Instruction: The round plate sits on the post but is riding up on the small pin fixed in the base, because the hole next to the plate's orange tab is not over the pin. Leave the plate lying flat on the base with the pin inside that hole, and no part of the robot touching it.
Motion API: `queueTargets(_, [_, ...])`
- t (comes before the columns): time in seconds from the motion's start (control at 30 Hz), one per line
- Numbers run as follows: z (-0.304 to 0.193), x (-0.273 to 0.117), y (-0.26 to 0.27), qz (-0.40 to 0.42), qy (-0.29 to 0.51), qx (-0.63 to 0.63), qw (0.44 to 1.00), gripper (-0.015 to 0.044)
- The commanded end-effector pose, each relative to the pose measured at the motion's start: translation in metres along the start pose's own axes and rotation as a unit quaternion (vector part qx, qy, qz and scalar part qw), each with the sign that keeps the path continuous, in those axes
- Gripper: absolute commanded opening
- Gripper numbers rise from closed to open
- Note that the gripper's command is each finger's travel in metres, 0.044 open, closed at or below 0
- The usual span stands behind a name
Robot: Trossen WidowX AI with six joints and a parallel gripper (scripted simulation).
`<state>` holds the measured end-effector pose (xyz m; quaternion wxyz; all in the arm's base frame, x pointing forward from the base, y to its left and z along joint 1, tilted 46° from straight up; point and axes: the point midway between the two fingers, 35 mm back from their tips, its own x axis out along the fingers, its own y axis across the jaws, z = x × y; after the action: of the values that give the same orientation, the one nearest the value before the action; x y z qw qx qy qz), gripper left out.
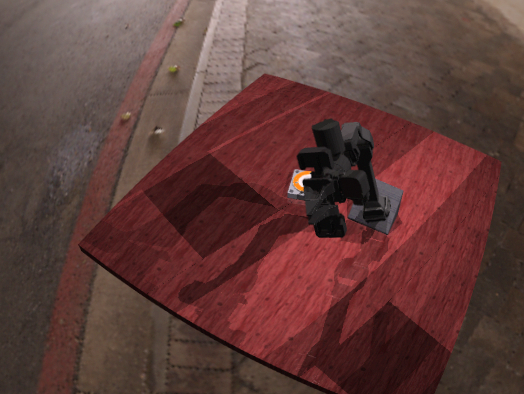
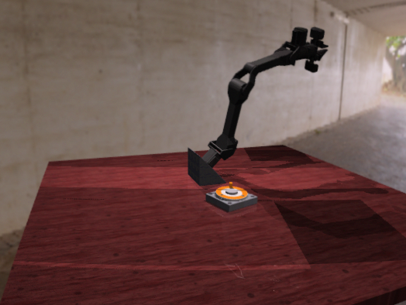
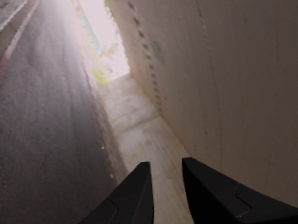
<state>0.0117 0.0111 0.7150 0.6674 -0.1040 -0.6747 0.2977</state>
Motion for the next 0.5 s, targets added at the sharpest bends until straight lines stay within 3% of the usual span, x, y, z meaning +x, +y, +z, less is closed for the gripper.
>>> queueTargets(0.0, [-0.003, 0.021, 0.072, 0.084, 0.032, -0.029, 0.996, 0.0000])
queueTargets(0.1, [-0.013, 0.021, 0.097, 0.105, 0.059, -0.025, 0.992, 0.0000])
queueTargets(0.27, [-0.062, 0.022, 0.189, 0.225, 0.137, -0.066, 0.962, 0.0000])
queueTargets(0.37, [-0.073, 0.016, 0.192, 0.229, 0.167, -0.048, 0.958, 0.0000])
queueTargets(0.47, [-0.120, 0.001, 0.234, 0.289, 0.233, -0.055, 0.927, 0.0000])
